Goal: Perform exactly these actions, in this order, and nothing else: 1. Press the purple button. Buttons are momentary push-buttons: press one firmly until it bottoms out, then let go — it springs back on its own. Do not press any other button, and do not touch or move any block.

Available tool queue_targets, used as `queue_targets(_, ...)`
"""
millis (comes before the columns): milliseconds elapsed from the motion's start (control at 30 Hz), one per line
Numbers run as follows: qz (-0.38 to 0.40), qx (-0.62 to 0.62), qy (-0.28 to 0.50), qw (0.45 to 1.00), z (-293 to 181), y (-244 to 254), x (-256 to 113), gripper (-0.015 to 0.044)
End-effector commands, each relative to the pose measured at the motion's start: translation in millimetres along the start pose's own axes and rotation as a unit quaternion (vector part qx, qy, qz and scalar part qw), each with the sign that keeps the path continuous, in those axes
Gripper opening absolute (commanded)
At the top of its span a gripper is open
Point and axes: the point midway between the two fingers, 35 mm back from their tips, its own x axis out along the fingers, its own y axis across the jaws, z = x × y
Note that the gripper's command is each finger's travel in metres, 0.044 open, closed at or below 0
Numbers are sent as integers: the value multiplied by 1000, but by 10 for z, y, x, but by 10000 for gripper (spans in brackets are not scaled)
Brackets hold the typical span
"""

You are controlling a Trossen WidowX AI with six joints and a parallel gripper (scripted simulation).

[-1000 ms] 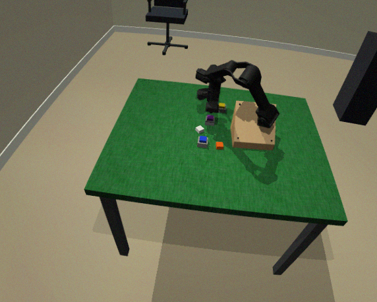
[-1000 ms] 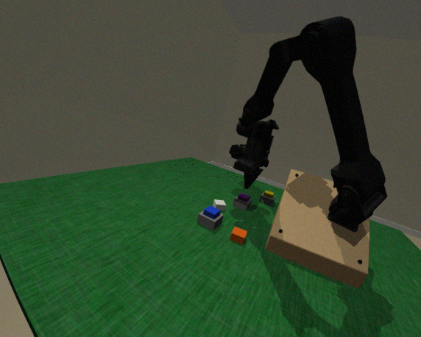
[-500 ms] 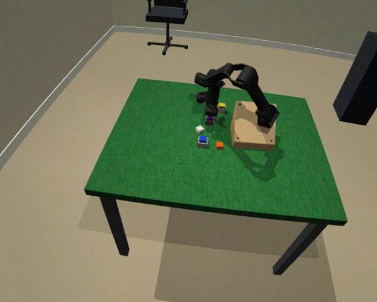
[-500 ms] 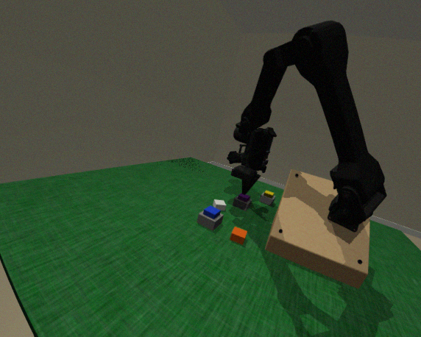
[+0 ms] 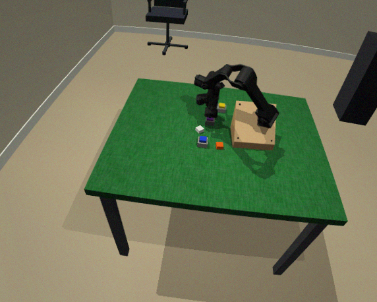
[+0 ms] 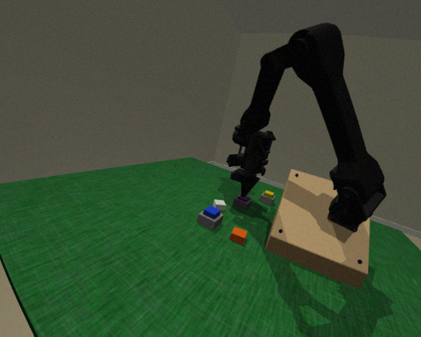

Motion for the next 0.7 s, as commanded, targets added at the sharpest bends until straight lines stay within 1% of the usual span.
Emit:
queue_targets(0,4,3,4,1000,-28,19,28,20)
queue_targets(300,4,3,4,1000,-28,19,28,20)
queue_targets(433,3,3,4,1000,-20,10,-292,20)
queue_targets(533,3,3,4,1000,-23,12,-318,20)
queue_targets(600,0,4,4,1000,28,117,-358,72)
queue_targets(667,-6,5,4,1000,146,427,-458,125)
